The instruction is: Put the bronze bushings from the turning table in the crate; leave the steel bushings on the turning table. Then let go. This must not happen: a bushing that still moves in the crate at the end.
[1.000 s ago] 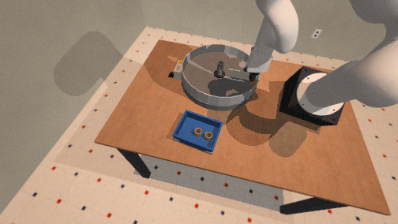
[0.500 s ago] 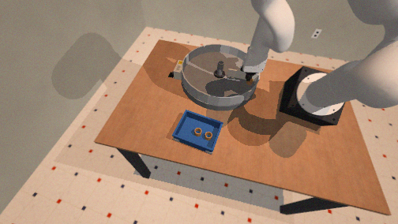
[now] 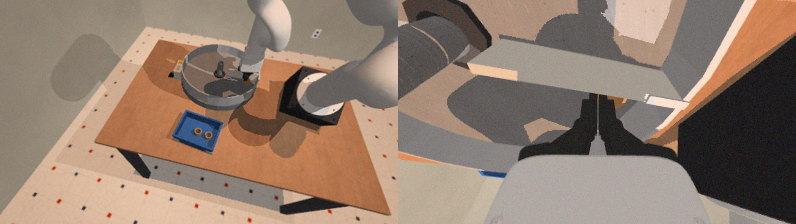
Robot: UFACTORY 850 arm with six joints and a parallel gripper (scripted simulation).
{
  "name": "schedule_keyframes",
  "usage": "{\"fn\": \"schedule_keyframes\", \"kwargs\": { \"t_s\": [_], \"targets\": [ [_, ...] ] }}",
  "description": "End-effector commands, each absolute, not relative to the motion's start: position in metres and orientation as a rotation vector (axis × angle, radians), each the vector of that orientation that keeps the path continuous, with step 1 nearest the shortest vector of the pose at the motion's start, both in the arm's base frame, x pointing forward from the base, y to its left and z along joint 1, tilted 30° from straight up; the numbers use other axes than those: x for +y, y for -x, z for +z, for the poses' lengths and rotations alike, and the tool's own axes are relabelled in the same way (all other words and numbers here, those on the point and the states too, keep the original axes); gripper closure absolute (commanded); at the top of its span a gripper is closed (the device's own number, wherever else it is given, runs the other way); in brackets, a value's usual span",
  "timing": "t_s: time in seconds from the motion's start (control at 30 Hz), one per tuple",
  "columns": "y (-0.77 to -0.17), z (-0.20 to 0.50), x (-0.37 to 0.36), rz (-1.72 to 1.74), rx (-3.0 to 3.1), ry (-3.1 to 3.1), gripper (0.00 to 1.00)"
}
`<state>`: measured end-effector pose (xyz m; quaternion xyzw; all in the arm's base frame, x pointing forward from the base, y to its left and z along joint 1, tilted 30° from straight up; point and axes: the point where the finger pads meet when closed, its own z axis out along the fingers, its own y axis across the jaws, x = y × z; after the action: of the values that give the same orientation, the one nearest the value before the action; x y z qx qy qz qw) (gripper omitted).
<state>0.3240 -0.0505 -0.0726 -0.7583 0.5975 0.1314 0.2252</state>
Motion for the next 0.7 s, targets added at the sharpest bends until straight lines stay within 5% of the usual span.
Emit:
{"fn": "schedule_keyframes", "kwargs": {
  "t_s": [0.0,0.67],
  "targets": [
    [-0.324,-0.073,-0.050,0.363,1.648,2.091,1.00],
    [-0.333,-0.058,-0.026,0.363,1.648,2.091,1.00]
  ]
}}
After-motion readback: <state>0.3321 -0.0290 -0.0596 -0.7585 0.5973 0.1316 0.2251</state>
